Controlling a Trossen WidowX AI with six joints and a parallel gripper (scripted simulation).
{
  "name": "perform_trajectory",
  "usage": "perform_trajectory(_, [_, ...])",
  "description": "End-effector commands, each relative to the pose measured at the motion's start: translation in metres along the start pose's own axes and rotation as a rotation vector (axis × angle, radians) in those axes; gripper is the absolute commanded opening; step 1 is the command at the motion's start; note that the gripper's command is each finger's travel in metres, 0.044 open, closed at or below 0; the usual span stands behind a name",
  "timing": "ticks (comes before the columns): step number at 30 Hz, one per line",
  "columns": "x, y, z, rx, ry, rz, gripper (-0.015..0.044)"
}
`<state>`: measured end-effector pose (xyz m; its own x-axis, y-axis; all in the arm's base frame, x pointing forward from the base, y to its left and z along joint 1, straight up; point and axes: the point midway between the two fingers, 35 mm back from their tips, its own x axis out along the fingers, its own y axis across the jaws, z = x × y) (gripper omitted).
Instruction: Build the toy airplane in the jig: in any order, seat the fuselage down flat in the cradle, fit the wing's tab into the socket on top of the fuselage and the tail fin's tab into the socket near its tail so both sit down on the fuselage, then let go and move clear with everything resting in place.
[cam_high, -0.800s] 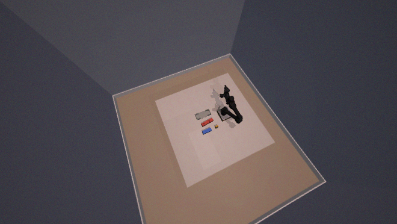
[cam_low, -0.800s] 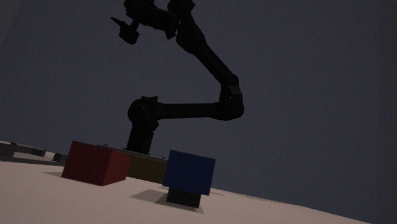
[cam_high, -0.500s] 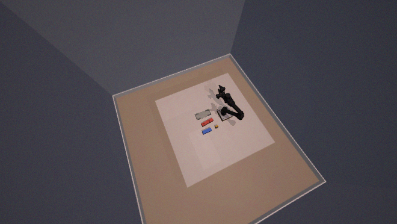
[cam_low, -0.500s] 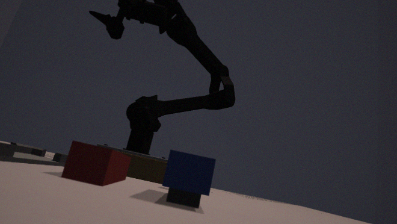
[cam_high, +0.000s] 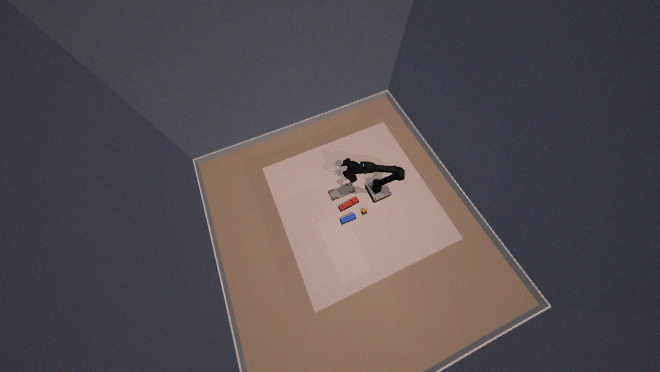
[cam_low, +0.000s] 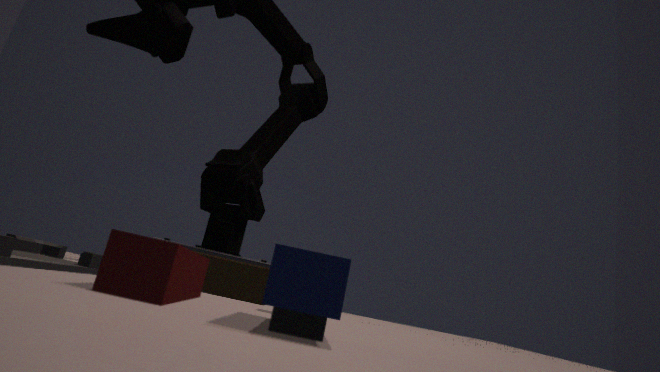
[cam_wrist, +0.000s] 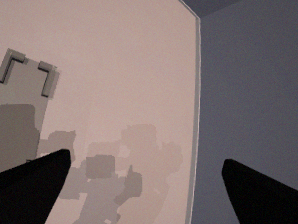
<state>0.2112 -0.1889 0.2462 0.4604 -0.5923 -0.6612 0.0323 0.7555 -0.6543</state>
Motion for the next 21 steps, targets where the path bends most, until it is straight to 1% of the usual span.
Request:
perform_trajectory(1, [0.018,0.048,0.024,0.054,0.017,0.210,0.0440])
perform_trajectory(6, [0.027,0.126,0.047,0.117,0.139,0.483,0.0440])
perform_trajectory(9, [0.023,0.174,0.054,0.140,0.262,0.611,0.0440])
perform_trajectory(12, [0.015,0.216,0.054,0.152,0.404,0.696,0.0440])
perform_trajectory(14, [0.013,0.225,0.053,0.153,0.437,0.709,0.0440])
perform_trajectory(18, [0.013,0.225,0.053,0.153,0.437,0.709,0.0440])
perform_trajectory(21, [0.027,0.238,0.047,0.153,0.437,0.709,0.0440])
